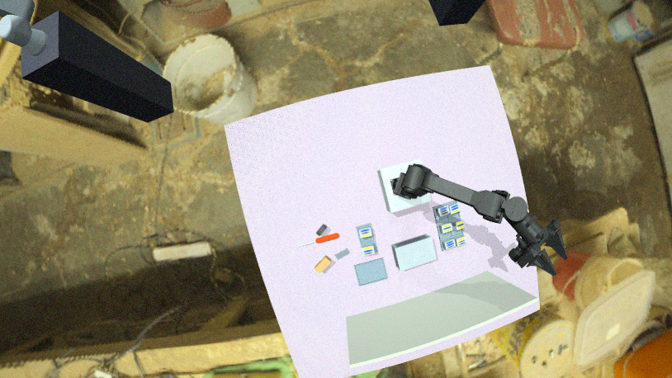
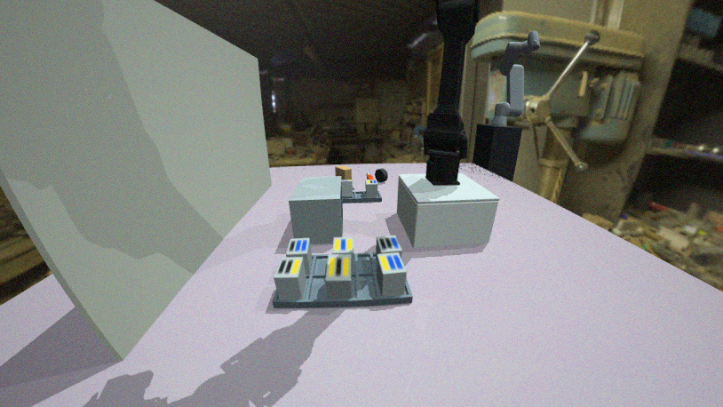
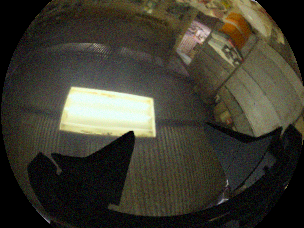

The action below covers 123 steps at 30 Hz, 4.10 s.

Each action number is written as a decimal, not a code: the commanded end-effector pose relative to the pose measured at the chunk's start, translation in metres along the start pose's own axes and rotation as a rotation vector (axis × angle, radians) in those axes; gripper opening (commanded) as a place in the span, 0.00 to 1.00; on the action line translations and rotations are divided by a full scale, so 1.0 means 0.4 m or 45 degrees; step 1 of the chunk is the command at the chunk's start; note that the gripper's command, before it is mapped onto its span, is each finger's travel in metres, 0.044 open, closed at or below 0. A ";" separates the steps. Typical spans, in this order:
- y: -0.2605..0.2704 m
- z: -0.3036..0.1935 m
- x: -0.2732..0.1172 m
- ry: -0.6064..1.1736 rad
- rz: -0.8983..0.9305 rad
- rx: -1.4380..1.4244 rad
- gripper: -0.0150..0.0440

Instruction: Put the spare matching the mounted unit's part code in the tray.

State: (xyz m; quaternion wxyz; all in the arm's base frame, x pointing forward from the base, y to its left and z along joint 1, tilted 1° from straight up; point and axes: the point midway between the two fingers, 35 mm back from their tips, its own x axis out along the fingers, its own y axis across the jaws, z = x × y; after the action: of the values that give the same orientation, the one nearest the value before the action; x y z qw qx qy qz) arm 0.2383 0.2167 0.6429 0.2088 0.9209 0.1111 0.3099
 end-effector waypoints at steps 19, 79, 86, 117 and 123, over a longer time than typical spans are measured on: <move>-0.175 0.425 0.071 -0.396 -0.547 -1.148 1.00; -0.184 1.231 -0.586 0.744 -3.037 -1.736 1.00; -0.426 1.109 -0.688 2.030 -2.842 -2.046 1.00; -0.594 1.107 -0.848 2.924 -2.437 -2.134 0.76; -0.601 1.117 -0.853 2.924 -2.437 -2.134 0.76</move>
State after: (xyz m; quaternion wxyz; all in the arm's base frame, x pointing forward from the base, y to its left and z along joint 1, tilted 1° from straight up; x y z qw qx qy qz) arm 0.2297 0.1764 0.0389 -0.5178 0.4977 -0.4794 -0.5043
